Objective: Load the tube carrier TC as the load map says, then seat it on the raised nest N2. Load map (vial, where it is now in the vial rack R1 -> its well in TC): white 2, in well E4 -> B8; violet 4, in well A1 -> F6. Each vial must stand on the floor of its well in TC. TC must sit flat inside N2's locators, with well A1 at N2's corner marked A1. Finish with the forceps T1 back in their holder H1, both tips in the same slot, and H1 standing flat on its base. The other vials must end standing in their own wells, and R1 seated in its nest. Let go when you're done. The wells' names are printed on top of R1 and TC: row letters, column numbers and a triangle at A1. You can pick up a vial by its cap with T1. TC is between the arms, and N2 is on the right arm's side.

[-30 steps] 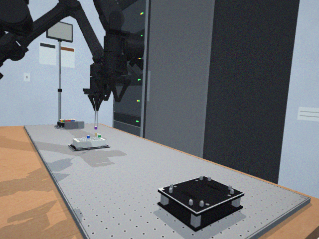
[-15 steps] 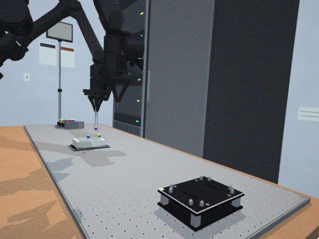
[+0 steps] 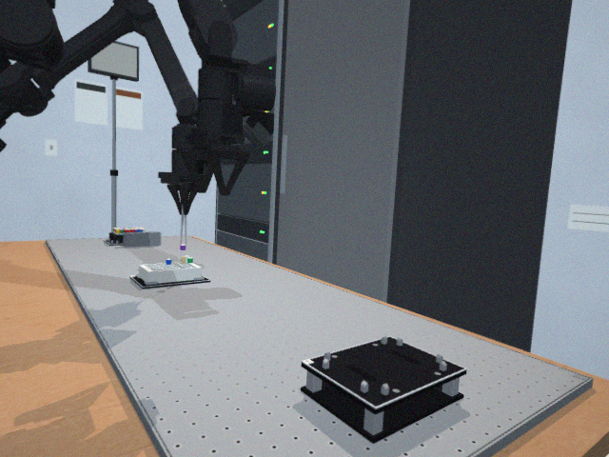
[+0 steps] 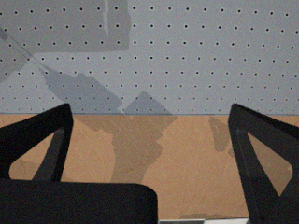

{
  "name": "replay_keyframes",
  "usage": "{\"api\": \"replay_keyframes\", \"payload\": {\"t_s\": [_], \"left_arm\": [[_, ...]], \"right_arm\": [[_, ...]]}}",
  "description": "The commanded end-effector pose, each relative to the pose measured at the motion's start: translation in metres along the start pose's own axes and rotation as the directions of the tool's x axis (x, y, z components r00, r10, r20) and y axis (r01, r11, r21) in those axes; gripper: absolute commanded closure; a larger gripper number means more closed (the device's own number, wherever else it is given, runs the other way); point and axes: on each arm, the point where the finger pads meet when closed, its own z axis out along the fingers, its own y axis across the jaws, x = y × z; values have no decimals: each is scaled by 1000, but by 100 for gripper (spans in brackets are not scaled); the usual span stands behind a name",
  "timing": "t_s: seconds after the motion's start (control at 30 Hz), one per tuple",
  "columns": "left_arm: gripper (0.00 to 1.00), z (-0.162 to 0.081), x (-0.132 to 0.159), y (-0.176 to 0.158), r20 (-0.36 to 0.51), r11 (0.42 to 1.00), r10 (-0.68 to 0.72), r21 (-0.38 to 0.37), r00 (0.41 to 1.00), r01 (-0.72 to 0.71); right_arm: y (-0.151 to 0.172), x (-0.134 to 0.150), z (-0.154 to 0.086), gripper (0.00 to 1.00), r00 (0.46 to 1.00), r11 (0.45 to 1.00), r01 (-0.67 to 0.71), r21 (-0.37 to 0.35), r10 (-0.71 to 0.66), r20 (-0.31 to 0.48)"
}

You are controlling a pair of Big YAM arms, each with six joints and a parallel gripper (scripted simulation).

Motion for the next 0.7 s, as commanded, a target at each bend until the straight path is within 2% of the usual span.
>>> {"api": "replay_keyframes", "payload": {"t_s": [0.0, 0.67], "left_arm": [[91, 9, -8, -10, 5, 1000, -21, 11, 1000, 21], [91, 14, -8, -10, 5, 1000, -21, 11, 1000, 21]], "right_arm": [[-2, -9, -4, 0, 1000, 1000, -2, 6, 1, 17], [-2, -9, -4, 0, 1000, 1000, -2, 6, 1, 17]]}}
